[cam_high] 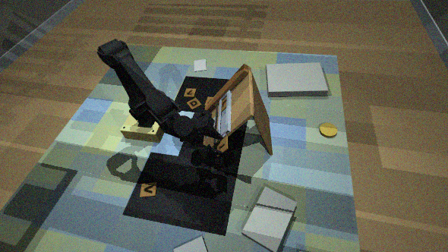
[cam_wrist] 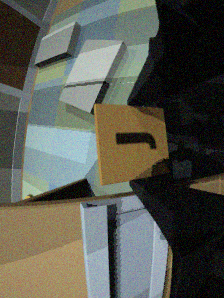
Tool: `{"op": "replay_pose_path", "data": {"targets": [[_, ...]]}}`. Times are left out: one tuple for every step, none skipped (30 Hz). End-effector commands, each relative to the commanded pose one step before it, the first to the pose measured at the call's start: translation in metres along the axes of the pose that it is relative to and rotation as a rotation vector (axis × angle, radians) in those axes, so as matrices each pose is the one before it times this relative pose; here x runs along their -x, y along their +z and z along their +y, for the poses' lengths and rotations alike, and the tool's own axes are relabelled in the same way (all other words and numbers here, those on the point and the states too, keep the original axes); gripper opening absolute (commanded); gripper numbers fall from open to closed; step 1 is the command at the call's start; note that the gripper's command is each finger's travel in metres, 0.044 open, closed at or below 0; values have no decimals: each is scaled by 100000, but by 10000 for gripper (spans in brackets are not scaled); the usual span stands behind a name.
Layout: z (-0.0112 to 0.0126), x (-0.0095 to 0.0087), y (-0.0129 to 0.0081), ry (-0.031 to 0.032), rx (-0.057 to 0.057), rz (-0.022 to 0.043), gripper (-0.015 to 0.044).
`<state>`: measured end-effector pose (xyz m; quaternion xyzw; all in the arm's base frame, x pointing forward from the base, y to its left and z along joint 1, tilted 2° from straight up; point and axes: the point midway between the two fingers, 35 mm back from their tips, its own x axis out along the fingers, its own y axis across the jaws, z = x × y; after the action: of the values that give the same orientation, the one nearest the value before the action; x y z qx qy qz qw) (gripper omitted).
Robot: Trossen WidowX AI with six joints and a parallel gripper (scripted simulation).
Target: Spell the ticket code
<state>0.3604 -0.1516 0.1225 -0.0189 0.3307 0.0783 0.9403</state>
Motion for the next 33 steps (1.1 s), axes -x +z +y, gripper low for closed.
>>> {"op": "replay_pose_path", "data": {"targets": [[-290, 12, 55, 350, 692, -343, 0], [-73, -5, -20, -4, 5, 1, 0], [-73, -5, -20, -4, 5, 1, 0], [-72, -5, -19, -4, 4, 1, 0], [-72, -5, -19, -4, 4, 1, 0], [-72, -5, -19, -4, 4, 1, 0], [-72, -5, -19, -4, 4, 1, 0], [-72, -5, -18, -4, 4, 1, 0], [-71, -5, -18, -4, 4, 1, 0], [-71, -5, -18, -4, 4, 1, 0], [-71, -5, -18, -4, 4, 1, 0], [-71, -5, -18, -4, 4, 1, 0], [-70, -5, -17, -4, 4, 1, 0], [-69, -5, -17, -4, 4, 1, 0], [-69, -4, -16, -3, 4, 1, 0], [-69, -4, -16, -3, 4, 1, 0], [-69, -4, -16, -4, 4, 1, 0], [-69, -4, -16, -3, 4, 1, 0], [-68, -4, -15, -3, 4, 1, 0], [-68, -4, -15, -3, 4, 1, 0], [-67, -4, -14, -3, 4, 1, 0], [-67, -4, -14, -3, 4, 1, 0], [-67, -4, -14, -3, 4, 1, 0], [-67, -4, -14, -3, 4, 1, 0], [-67, -3, -13, -3, 4, 1, 0], [-66, -3, -13, -3, 4, 1, 0], [-66, -3, -12, -3, 4, 1, 0], [-66, -3, -12, -3, 4, 1, 0], [-65, -3, -11, -3, 4, 1, 0], [-65, -2, -10, -3, 4, 1, 0], [-65, -2, -10, -3, 4, 1, 0], [-65, -2, -9, -3, 4, 1, 0], [-64, -2, -8, -3, 4, 1, 0]]}}
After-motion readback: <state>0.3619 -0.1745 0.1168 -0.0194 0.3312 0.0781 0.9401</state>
